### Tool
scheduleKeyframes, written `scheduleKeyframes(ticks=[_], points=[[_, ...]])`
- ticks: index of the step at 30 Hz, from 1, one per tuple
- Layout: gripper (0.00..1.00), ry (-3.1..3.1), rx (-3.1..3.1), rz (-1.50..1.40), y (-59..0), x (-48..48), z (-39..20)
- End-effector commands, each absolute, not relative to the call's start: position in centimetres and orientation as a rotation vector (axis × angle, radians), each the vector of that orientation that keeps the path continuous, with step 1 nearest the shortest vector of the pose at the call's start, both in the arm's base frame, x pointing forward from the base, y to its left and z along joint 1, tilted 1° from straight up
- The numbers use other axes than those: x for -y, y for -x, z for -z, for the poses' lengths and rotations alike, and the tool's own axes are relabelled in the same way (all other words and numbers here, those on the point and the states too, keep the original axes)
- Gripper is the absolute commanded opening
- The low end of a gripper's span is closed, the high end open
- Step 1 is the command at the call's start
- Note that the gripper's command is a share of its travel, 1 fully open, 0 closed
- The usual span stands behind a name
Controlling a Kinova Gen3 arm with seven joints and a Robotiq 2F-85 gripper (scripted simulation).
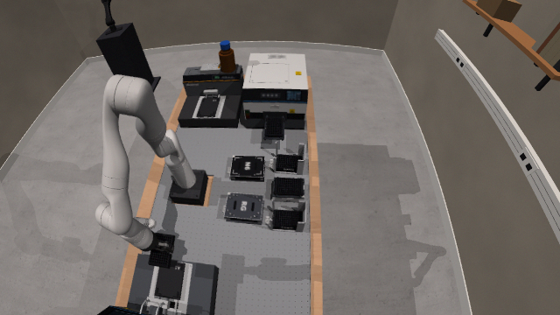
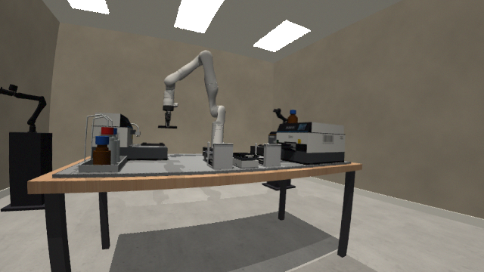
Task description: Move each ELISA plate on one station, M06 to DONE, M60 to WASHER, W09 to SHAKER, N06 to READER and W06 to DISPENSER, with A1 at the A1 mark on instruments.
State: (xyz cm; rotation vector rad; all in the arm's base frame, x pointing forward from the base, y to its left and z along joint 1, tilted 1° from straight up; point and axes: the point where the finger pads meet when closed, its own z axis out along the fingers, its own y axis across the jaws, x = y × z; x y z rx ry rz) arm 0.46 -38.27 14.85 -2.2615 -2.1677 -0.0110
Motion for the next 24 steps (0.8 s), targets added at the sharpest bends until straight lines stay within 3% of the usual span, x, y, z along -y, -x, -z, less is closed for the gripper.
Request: scheduleKeyframes(ticks=[1,24], points=[[0.94,2.263,2.168,0.008,-0.5,36.8,-14.9],[0.94,2.263,2.168,0.008,-1.9,30.3,-15.0]])
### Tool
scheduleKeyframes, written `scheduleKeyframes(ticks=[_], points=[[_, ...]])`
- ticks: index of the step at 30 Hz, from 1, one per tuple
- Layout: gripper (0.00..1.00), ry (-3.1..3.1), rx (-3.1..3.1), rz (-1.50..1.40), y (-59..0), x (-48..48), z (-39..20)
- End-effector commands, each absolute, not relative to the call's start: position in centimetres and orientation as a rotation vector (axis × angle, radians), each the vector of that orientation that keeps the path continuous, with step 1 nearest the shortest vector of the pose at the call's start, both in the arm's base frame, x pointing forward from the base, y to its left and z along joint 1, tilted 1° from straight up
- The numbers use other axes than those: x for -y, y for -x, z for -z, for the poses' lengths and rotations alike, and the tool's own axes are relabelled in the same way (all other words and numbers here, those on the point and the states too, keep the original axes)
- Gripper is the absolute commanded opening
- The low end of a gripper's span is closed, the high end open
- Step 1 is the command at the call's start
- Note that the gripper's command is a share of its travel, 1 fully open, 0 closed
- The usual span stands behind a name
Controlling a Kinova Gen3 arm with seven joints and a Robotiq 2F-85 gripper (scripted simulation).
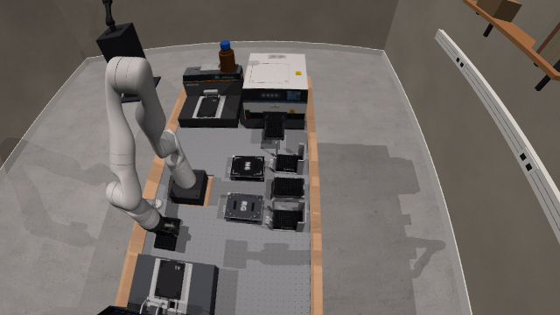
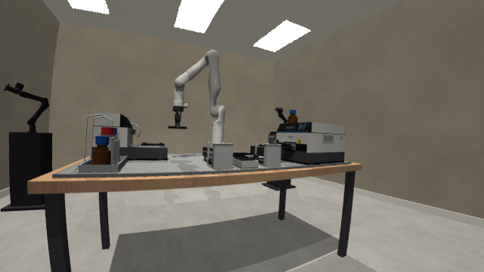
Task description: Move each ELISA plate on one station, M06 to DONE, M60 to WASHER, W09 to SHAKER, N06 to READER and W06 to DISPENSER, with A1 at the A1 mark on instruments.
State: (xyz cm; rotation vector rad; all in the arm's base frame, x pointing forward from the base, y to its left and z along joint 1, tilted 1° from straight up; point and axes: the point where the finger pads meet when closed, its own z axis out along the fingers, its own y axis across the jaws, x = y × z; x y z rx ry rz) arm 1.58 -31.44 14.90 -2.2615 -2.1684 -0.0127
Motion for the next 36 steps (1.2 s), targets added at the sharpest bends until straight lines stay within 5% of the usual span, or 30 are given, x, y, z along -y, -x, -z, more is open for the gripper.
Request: scheduleKeyframes(ticks=[1,36], points=[[0.94,2.263,2.168,0.008,-1.9,30.3,-15.0],[0.94,2.263,2.168,0.009,-10.3,25.8,-15.0]])
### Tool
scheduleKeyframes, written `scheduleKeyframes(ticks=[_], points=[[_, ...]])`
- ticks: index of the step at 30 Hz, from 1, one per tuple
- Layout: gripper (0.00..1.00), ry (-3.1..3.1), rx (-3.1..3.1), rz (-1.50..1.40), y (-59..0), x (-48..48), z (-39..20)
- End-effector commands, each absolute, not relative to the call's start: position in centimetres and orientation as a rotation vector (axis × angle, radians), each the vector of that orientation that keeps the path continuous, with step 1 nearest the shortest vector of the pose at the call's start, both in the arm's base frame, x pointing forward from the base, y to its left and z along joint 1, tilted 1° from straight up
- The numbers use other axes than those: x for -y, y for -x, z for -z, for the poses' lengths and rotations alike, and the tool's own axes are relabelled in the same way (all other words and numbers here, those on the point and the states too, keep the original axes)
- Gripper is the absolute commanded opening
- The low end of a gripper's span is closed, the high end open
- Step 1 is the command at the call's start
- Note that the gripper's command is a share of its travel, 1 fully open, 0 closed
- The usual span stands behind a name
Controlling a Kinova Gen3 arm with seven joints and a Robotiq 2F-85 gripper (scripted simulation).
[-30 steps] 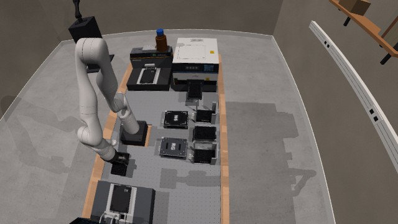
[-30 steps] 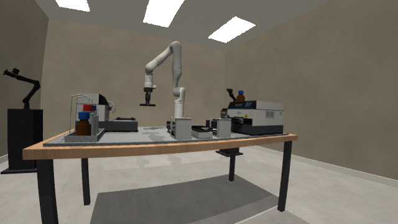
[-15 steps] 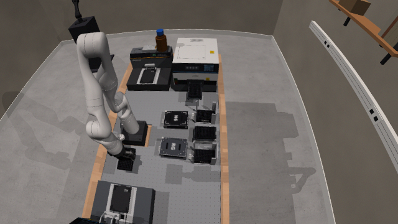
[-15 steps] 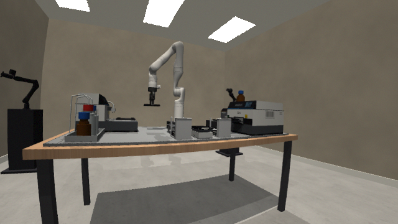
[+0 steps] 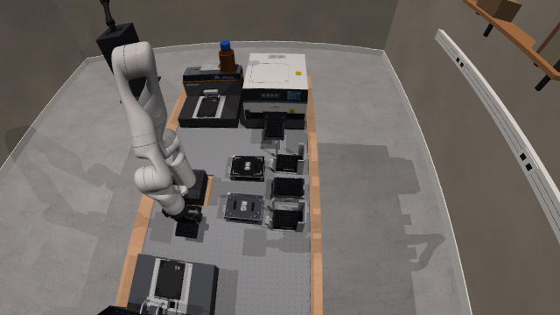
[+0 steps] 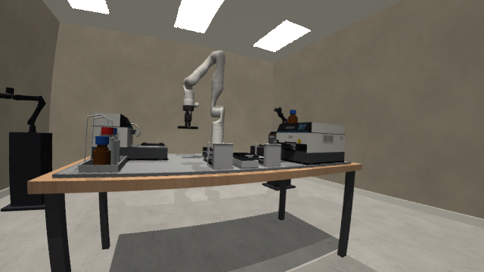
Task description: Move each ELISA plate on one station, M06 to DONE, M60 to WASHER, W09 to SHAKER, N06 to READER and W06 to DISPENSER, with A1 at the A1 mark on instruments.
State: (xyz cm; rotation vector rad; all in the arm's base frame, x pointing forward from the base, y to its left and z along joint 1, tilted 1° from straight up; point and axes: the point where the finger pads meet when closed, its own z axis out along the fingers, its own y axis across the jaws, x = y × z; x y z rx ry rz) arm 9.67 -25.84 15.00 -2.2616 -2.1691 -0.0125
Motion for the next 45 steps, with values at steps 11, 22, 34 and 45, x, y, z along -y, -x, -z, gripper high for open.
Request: scheduleKeyframes(ticks=[11,22,34,45], points=[[0.94,2.263,2.168,0.009,-13.5,25.2,-15.0],[0.94,2.263,2.168,0.009,-16.4,24.5,-15.0],[0.94,2.263,2.168,0.009,-18.4,22.6,-15.0],[0.94,2.263,2.168,0.009,-19.5,19.1,-15.1]])
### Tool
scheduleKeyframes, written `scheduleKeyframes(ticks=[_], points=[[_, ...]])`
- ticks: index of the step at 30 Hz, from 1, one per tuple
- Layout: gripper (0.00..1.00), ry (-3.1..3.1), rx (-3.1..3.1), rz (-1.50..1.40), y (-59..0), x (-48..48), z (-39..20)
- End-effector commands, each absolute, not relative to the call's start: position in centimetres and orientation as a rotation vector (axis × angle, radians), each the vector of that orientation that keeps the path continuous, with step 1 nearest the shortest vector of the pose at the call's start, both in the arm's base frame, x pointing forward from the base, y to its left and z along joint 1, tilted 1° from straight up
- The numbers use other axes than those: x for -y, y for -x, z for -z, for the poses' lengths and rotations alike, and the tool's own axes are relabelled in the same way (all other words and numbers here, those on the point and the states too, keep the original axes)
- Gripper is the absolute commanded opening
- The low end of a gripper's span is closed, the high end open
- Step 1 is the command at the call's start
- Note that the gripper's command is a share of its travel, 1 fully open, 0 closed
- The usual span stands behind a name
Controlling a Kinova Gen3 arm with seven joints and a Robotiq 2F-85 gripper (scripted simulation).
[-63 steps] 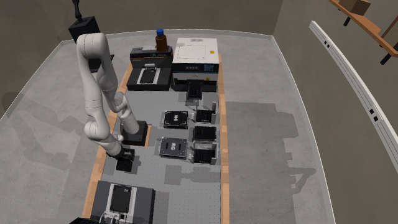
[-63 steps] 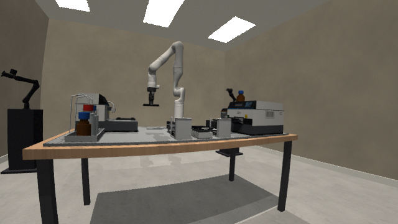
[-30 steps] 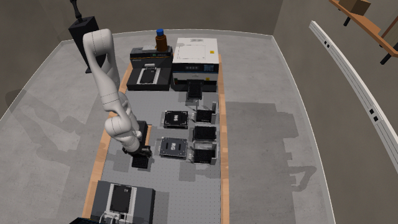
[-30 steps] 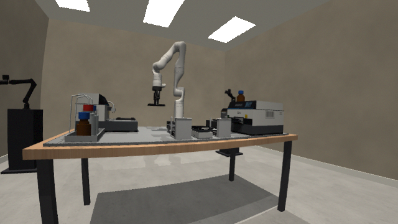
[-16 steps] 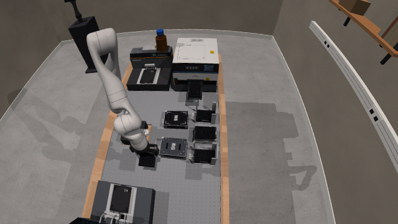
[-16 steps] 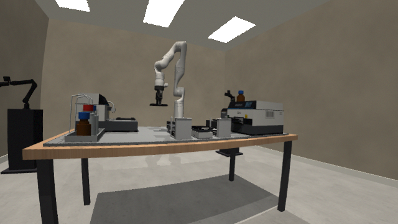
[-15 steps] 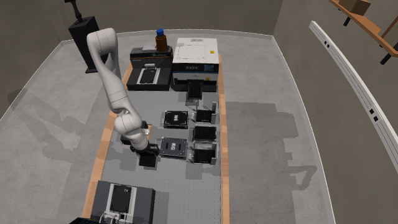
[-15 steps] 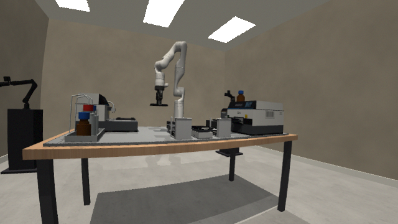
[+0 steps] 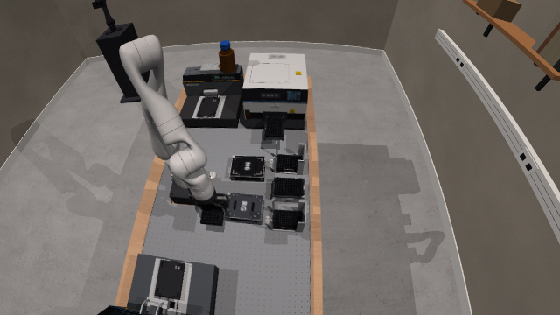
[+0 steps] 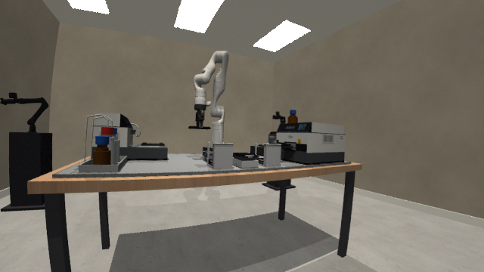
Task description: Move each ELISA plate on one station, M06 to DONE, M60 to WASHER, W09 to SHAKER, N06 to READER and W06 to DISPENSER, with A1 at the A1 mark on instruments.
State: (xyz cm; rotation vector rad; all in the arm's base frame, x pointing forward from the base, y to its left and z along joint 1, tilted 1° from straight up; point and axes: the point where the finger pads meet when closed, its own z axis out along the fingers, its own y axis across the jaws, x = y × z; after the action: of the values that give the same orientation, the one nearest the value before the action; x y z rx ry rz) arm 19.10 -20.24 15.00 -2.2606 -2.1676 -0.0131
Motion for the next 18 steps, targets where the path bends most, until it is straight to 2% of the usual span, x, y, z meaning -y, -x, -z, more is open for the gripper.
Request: scheduleKeyframes(ticks=[1,18], points=[[0.94,2.263,2.168,0.009,-19.6,18.8,-15.1],[0.94,2.263,2.168,0.009,-20.9,14.4,-15.1]])
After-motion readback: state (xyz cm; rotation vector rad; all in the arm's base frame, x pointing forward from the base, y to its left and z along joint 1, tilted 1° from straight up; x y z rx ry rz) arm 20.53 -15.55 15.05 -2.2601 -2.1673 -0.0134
